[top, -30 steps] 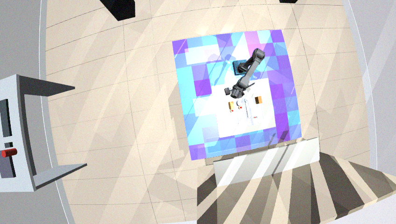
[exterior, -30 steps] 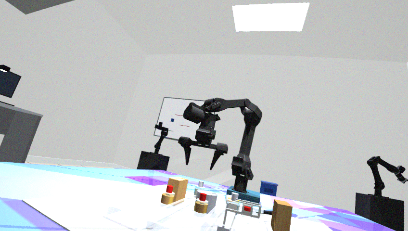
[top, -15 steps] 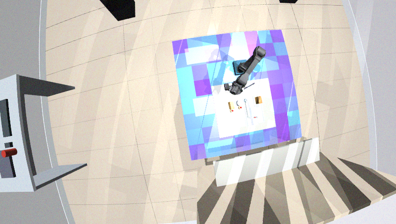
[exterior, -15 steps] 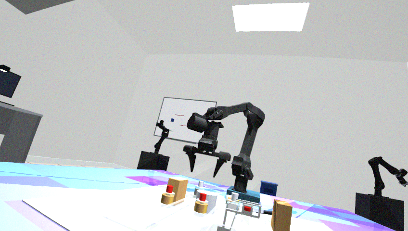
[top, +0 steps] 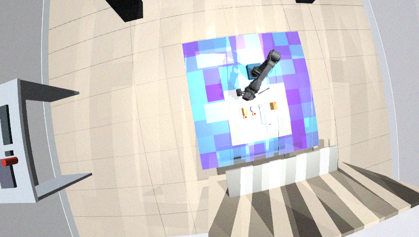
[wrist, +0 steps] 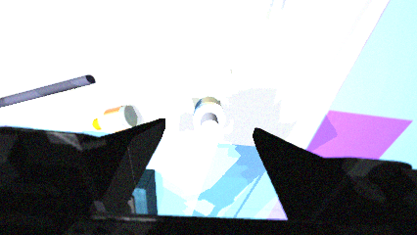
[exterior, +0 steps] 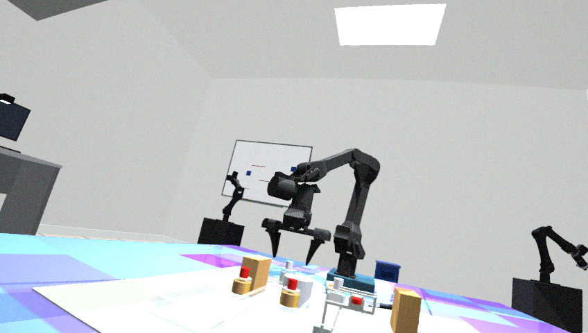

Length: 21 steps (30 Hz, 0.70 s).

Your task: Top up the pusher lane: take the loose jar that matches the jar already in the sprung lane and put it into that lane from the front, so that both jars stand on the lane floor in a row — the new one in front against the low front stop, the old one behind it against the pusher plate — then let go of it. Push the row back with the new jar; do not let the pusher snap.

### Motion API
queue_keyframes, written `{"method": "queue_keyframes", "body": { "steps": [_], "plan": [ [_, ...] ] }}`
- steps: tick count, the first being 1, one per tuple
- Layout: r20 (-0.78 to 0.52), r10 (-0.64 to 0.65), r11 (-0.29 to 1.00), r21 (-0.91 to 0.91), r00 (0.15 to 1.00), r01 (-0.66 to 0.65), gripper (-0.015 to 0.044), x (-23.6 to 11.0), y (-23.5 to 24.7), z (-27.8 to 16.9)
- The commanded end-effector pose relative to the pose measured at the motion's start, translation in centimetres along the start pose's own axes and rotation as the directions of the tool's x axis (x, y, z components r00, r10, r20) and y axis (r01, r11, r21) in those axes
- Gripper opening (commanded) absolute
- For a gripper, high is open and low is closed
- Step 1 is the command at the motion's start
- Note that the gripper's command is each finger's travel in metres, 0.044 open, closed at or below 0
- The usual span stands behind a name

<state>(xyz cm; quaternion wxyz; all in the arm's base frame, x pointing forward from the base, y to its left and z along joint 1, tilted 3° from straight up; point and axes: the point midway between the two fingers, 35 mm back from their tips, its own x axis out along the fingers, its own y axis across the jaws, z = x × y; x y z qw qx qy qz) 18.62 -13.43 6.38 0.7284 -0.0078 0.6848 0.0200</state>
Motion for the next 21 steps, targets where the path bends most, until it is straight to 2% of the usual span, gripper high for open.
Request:
{"method": "queue_keyframes", "body": {
  "steps": [1,20,21],
  "plan": [
    [-0.009,0.003,1.000,0.003,1.000,-0.003,0.0440,0.7,0.1,-0.2],
    [-0.009,0.003,1.000,0.004,1.000,-0.003,0.0440,3.5,0.1,-0.2],
    [-0.009,0.003,1.000,0.004,1.000,-0.003,0.0414,3.5,0.1,-0.2]
  ]
}}
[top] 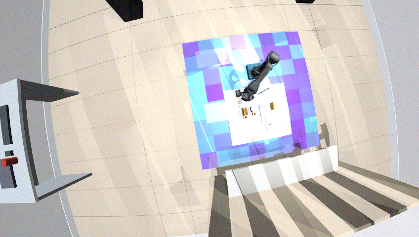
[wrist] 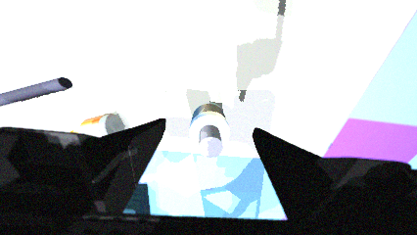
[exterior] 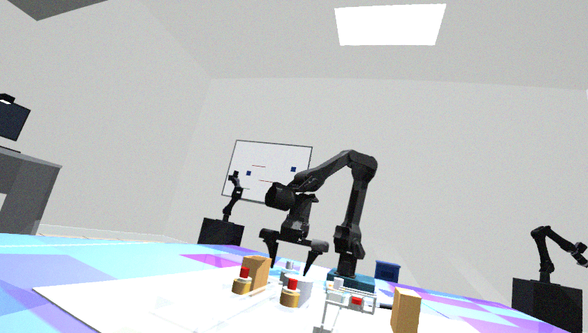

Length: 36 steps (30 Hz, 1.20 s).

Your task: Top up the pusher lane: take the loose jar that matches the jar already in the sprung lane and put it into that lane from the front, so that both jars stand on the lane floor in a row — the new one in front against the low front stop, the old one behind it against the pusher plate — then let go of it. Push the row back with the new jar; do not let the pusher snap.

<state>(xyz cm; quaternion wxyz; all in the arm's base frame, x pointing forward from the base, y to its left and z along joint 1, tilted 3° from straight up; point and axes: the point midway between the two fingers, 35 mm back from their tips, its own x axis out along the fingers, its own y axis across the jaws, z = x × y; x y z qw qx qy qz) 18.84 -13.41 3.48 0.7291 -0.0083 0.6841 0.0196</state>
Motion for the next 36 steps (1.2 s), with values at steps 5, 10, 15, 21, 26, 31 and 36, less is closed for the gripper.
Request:
{"method": "queue_keyframes", "body": {
  "steps": [5,10,15,21,26,31,36],
  "plan": [
    [-0.011,0.004,1.000,0.004,1.000,-0.004,0.0282,0.6,0.1,-0.2],
    [-0.011,0.004,1.000,0.004,1.000,-0.004,0.0151,0.6,0.1,-0.2],
    [-0.011,0.004,1.000,0.004,1.000,-0.004,0.0118,0.6,0.1,-0.2],
    [-0.010,0.004,1.000,0.004,1.000,-0.004,0.0000,-1.4,-0.1,-0.1],
    [-0.011,0.004,1.000,0.004,1.000,-0.004,0.0000,-4.3,-0.3,-0.2],
    [-0.011,0.004,1.000,0.004,1.000,-0.004,0.0000,-7.3,-0.2,-0.6],
    [-0.012,0.004,1.000,0.004,1.000,-0.004,0.0000,-10.0,0.1,-1.2]
  ]
}}
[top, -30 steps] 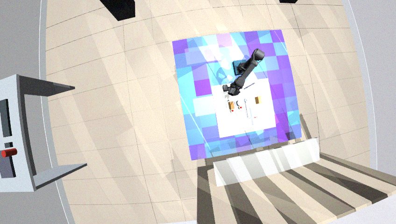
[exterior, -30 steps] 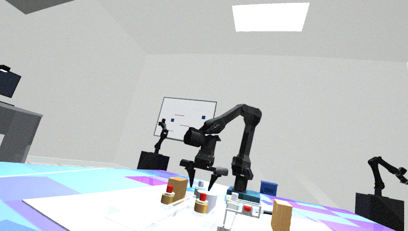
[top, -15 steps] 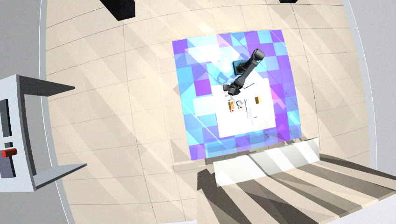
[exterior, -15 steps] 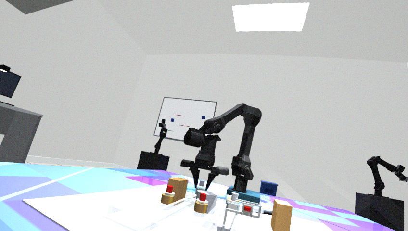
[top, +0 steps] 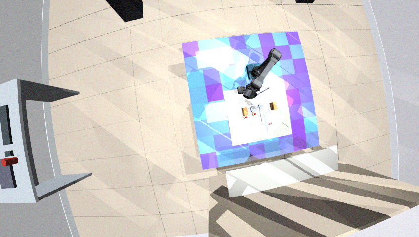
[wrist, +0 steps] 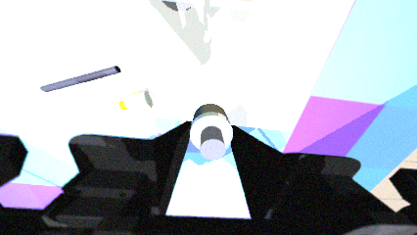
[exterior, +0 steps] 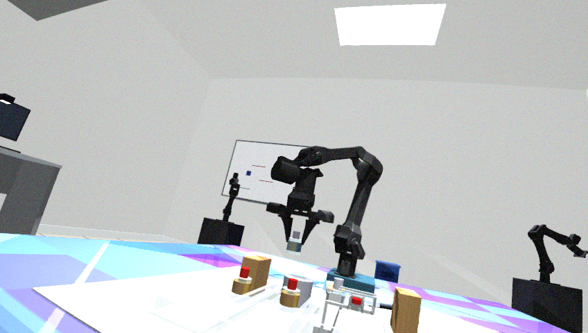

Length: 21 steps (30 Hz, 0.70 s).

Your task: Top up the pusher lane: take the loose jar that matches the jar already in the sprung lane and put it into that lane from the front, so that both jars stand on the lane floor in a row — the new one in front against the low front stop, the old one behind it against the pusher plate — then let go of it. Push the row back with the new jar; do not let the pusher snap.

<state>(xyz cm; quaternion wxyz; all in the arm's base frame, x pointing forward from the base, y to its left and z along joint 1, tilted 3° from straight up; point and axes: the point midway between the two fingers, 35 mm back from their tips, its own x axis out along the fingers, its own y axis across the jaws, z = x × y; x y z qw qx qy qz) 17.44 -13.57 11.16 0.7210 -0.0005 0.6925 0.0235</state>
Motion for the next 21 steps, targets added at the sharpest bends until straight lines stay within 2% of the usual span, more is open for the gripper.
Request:
{"method": "queue_keyframes", "body": {
  "steps": [1,8,21],
  "plan": [
    [0.011,-0.013,1.000,-0.003,1.000,0.013,0.0000,-2.3,0.1,-0.4],
    [0.011,-0.013,1.000,-0.003,1.000,0.013,0.0000,-2.2,0.2,-0.1],
    [0.013,-0.012,1.000,-0.010,1.000,0.012,0.0000,-0.9,3.3,4.1]
  ]
}}
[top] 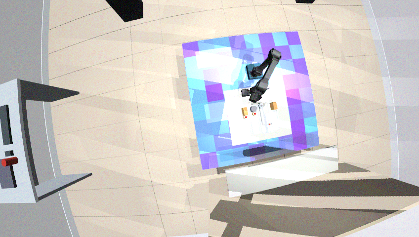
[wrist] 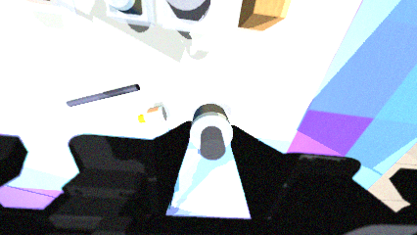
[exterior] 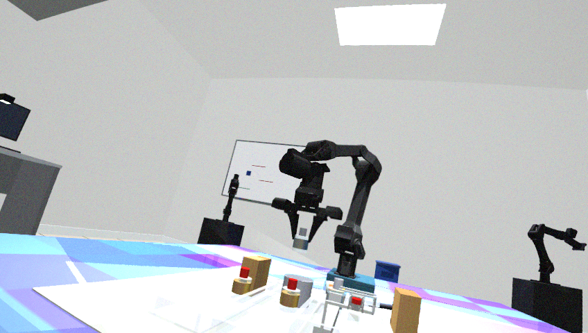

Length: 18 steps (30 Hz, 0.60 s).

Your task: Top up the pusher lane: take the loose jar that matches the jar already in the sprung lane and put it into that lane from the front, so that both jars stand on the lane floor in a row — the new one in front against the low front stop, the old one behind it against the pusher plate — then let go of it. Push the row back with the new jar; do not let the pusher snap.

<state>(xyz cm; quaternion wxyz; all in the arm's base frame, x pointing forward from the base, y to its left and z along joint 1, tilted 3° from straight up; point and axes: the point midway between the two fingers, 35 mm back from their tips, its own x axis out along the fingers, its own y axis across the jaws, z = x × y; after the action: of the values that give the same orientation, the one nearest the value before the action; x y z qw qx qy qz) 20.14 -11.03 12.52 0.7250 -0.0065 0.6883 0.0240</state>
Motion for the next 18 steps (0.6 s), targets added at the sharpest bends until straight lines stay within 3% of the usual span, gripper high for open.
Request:
{"method": "queue_keyframes", "body": {
  "steps": [1,18],
  "plan": [
    [0.002,-0.004,1.000,-0.002,1.000,0.004,0.0000,0.4,1.1,1.6],
    [0.007,0.002,1.000,-0.011,1.000,-0.002,0.0000,2.3,7.1,6.0]
  ]
}}
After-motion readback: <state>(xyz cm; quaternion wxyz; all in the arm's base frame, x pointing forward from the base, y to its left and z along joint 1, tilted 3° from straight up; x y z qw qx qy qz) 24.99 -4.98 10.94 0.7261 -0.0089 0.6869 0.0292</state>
